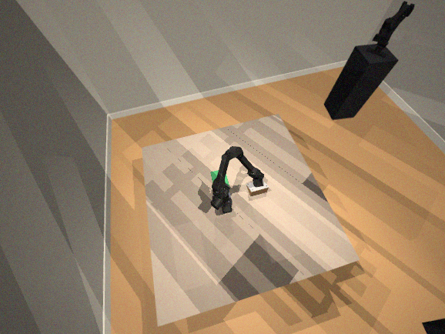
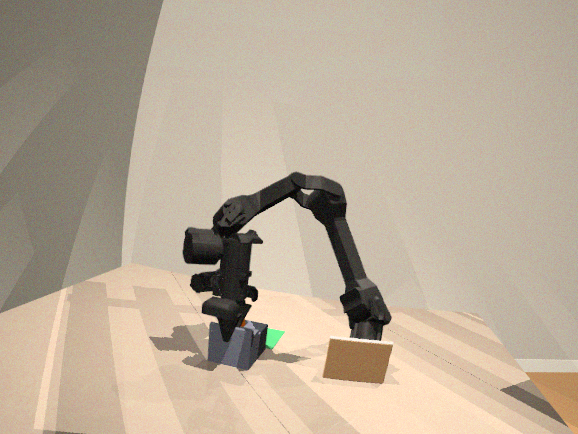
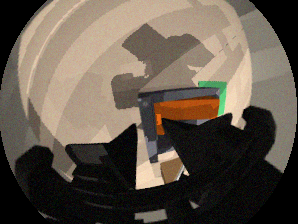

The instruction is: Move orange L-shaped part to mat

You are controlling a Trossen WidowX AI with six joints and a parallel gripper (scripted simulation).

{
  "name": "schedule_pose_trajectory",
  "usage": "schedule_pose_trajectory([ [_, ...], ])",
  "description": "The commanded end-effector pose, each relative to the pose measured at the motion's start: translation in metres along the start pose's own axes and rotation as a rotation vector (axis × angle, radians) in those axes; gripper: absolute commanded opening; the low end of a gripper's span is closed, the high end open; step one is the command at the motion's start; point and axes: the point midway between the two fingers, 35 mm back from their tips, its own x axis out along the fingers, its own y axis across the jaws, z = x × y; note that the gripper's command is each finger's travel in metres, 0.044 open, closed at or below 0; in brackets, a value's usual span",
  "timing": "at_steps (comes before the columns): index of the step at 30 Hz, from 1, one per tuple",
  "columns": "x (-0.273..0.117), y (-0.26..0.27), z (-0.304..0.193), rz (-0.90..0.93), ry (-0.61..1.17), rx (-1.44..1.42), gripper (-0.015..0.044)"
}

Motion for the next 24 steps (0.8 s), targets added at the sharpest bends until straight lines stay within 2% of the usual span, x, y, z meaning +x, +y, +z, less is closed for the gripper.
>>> schedule_pose_trajectory([
  [1,0.008,-0.001,0.000,-0.005,-0.004,-0.005,0.0180],
  [12,0.025,-0.001,0.000,-0.006,-0.004,-0.005,0.0180],
  [24,0.025,-0.001,0.000,-0.006,-0.004,-0.005,0.0180],
])
